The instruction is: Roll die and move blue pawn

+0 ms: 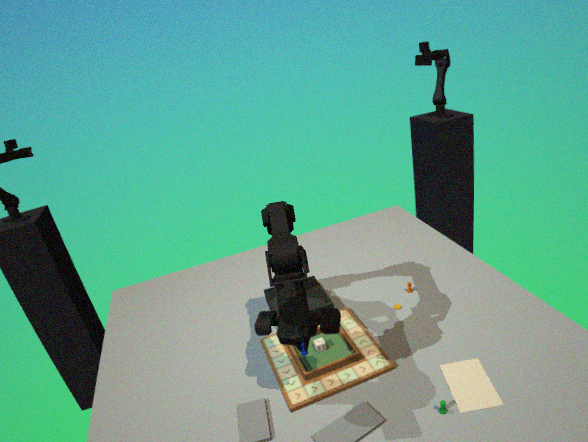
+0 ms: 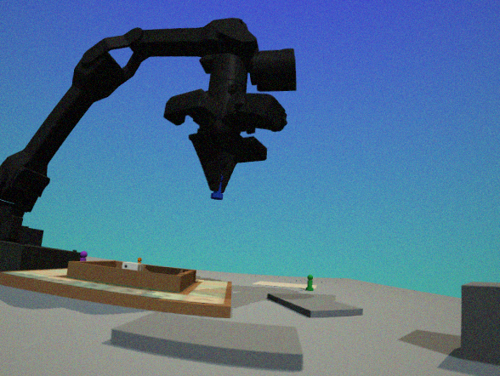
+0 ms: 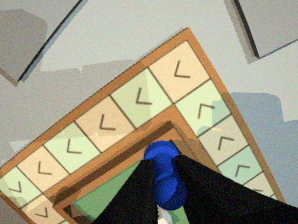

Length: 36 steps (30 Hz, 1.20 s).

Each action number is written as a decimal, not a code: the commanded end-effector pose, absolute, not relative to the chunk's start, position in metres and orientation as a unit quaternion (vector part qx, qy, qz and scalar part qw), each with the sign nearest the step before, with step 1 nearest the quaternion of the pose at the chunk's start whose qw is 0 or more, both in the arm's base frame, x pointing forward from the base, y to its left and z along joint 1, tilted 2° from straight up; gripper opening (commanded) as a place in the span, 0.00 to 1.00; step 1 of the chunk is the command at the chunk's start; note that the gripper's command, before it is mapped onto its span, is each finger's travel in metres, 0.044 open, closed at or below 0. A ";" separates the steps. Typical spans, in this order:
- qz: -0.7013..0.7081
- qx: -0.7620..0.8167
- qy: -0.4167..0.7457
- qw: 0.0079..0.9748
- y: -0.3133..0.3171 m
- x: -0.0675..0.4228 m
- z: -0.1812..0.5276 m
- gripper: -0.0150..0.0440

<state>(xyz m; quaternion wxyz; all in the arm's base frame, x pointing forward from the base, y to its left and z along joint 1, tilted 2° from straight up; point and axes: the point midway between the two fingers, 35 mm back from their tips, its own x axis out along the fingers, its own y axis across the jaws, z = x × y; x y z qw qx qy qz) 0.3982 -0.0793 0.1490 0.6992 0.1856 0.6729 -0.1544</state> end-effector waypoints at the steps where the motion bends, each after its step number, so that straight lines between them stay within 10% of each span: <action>1: -0.154 0.184 0.674 0.699 -0.070 0.400 0.147 0.25; 36: -0.149 0.188 0.675 0.697 0.066 0.399 0.045 0.25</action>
